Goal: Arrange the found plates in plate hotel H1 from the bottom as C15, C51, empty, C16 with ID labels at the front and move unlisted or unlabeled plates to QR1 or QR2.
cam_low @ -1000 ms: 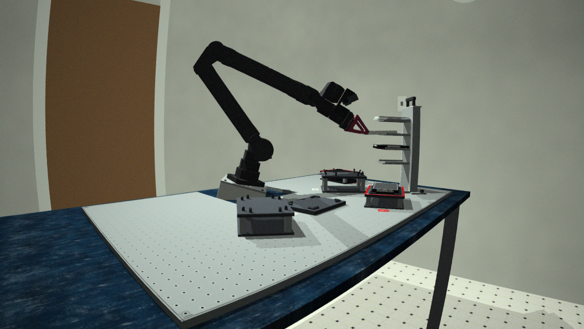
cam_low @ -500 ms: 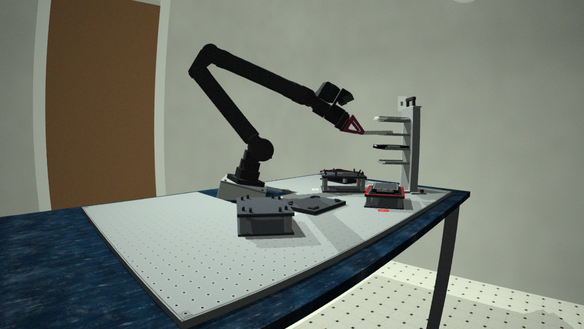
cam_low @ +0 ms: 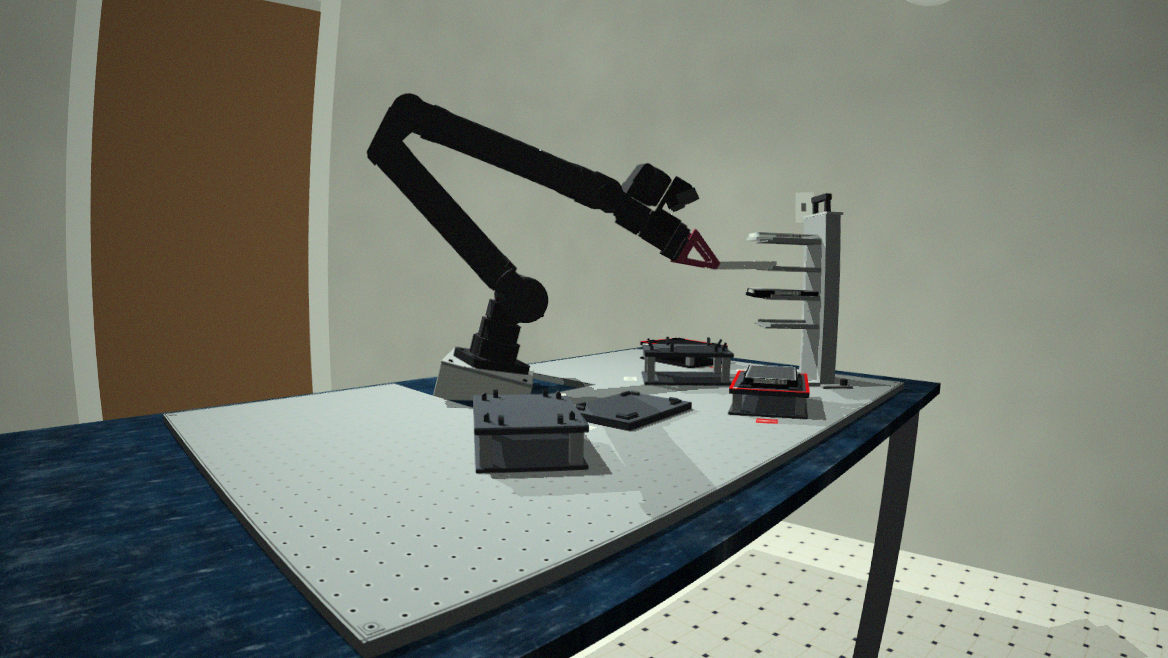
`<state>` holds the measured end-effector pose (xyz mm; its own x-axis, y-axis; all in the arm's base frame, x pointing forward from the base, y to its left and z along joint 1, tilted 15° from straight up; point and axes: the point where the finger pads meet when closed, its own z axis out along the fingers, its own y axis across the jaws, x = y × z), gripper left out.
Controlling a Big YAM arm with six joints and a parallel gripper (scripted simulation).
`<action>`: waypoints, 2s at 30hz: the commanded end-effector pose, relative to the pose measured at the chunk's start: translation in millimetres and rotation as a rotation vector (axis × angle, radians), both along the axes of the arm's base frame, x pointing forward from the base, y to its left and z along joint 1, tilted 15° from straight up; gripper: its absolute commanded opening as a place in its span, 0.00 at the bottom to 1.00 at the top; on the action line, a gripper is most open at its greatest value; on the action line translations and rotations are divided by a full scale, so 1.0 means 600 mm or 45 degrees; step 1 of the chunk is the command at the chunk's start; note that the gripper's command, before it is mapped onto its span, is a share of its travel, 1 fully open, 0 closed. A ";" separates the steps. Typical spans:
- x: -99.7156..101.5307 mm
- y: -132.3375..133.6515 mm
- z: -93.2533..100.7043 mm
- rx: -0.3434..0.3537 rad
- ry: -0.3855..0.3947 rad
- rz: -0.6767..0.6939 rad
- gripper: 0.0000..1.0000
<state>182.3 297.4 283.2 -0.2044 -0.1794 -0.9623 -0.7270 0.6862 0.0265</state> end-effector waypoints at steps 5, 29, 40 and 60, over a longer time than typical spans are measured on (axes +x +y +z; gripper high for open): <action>-0.014 -0.008 0.017 0.034 -0.003 0.009 0.86; -0.046 -0.041 0.016 0.049 -0.004 0.008 0.86; -0.058 -0.053 0.065 0.122 -0.021 0.009 0.86; -0.083 -0.081 -0.009 0.051 0.000 0.008 0.86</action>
